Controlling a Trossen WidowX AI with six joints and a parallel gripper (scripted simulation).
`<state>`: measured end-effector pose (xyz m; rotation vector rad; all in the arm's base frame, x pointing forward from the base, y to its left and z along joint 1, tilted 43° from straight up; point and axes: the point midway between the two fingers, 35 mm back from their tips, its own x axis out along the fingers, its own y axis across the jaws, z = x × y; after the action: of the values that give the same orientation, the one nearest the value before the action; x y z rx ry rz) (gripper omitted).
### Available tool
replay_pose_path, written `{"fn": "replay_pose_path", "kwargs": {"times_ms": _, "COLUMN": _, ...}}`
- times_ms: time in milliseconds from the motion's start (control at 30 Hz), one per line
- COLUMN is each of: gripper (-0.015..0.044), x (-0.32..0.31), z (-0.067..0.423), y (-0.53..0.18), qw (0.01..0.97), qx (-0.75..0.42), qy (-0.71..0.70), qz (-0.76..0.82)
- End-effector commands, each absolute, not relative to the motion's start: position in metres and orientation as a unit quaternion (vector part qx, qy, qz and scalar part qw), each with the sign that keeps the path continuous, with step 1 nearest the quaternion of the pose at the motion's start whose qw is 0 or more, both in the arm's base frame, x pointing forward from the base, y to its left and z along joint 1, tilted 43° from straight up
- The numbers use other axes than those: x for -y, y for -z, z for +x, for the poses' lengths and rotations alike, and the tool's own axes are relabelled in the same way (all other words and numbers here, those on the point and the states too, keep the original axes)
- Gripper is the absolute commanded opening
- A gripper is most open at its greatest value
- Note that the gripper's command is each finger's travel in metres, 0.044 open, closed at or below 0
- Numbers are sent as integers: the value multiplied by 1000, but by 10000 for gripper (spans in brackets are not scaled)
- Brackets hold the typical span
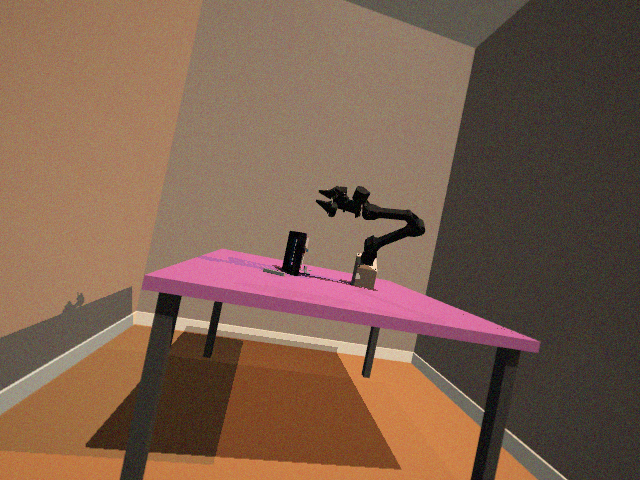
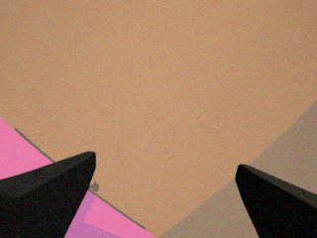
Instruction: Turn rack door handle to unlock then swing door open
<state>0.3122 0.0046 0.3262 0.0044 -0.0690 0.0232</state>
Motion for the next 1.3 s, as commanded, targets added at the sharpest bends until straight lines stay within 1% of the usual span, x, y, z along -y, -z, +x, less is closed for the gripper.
{"fn": "replay_pose_path", "kwargs": {"times_ms": 0, "gripper": 374, "x": -4, "z": 313, "y": -326, "qw": 999, "qx": 32, "qy": -12, "qz": 1}}
{"fn": "replay_pose_path", "kwargs": {"times_ms": 100, "gripper": 295, "x": -3, "z": 321, "y": -318, "qw": 1000, "qx": 4, "qy": -13, "qz": -13}}
{"fn": "replay_pose_path", "kwargs": {"times_ms": 133, "gripper": 280, "x": -2, "z": 325, "y": -314, "qw": 1000, "qx": -9, "qy": -14, "qz": -19}}
{"fn": "replay_pose_path", "kwargs": {"times_ms": 700, "gripper": 280, "x": 19, "z": 369, "y": -248, "qw": 972, "qx": -212, "qy": -46, "qz": -87}}
{"fn": "replay_pose_path", "kwargs": {"times_ms": 1267, "gripper": 280, "x": 41, "z": 385, "y": -179, "qw": 908, "qx": -390, "qy": -117, "qz": -95}}
